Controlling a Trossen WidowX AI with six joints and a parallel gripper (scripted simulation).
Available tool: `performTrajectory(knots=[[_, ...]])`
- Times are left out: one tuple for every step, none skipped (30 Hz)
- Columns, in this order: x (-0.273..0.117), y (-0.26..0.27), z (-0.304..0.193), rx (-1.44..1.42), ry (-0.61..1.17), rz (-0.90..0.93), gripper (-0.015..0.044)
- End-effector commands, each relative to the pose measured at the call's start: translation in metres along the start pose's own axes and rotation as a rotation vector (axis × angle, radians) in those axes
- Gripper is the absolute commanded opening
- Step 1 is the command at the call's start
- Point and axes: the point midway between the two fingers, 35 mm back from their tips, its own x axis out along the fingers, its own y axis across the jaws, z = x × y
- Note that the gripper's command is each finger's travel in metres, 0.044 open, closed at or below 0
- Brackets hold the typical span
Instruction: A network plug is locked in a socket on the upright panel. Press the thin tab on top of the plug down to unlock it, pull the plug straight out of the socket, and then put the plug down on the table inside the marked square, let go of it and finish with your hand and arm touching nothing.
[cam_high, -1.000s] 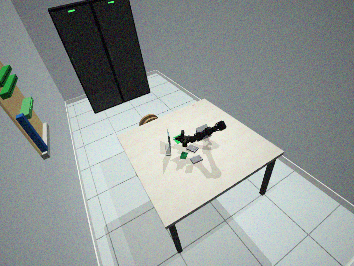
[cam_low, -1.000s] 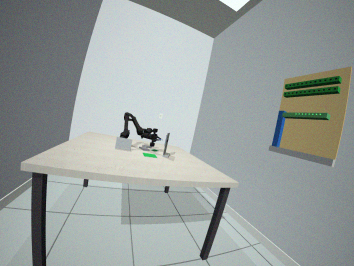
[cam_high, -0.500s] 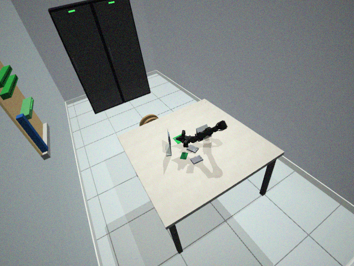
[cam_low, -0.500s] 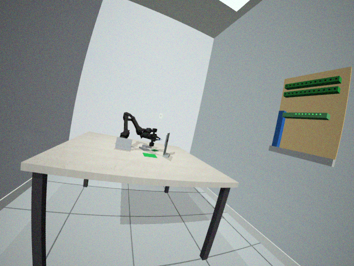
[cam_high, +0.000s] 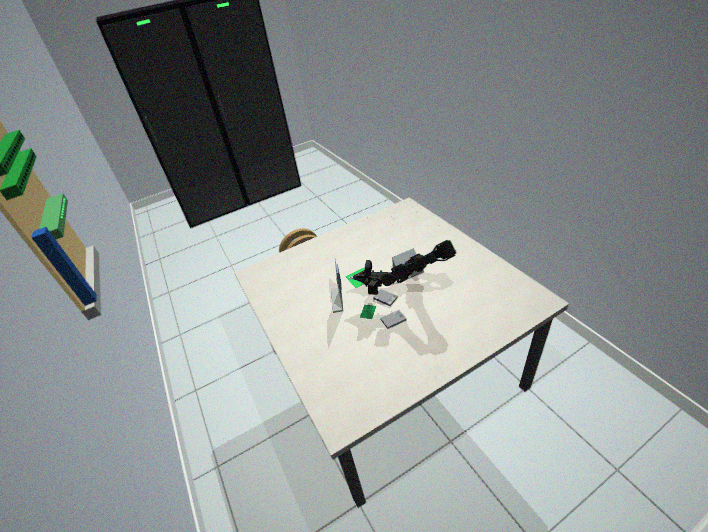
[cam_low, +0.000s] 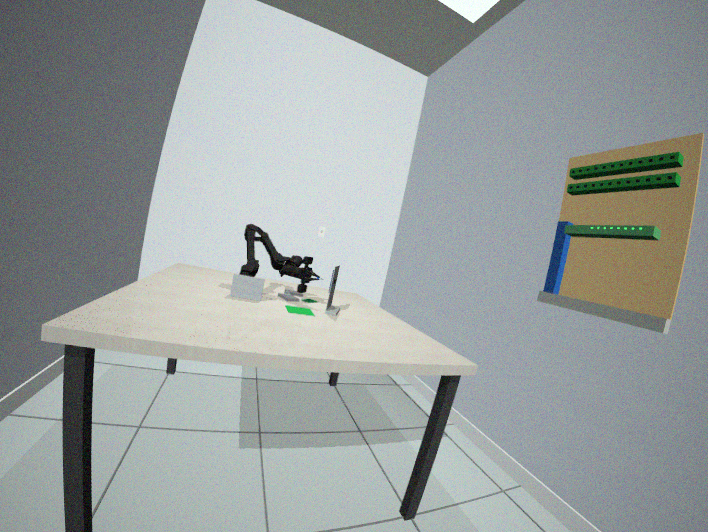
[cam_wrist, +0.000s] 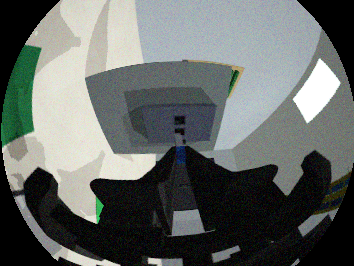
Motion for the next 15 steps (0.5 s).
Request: performTrajectory(knots=[[-0.002, -0.001, -0.001, 0.005, 0.002, -0.003, 0.0], [-0.002, -0.001, -0.001, 0.005, 0.002, -0.003, 0.0], [-0.003, -0.001, -0.001, 0.005, 0.002, -0.003, 0.0], [-0.003, -0.001, -0.001, 0.005, 0.002, -0.003, 0.0], [-0.004, -0.001, -0.001, 0.005, 0.002, -0.003, 0.0], [-0.004, -0.001, -0.001, 0.005, 0.002, -0.003, 0.0], [-0.004, -0.001, -0.001, 0.005, 0.002, -0.003, 0.0], [-0.005, -0.001, -0.001, 0.005, 0.002, -0.003, 0.0], [-0.005, -0.001, -0.001, 0.005, 0.002, -0.003, 0.0], [-0.004, 0.0, -0.001, 0.0, 0.0, 0.0, 0.0], [-0.004, -0.002, -0.001, 0.0, 0.0, 0.0, 0.0], [-0.005, -0.004, -0.001, 0.0, 0.001, 0.0, 0.0], [-0.005, -0.007, -0.001, 0.001, 0.001, 0.0, 0.0], [-0.006, -0.01, -0.001, 0.001, 0.001, 0.0, 0.0], [-0.006, -0.012, -0.002, 0.001, 0.002, 0.0, 0.0]])
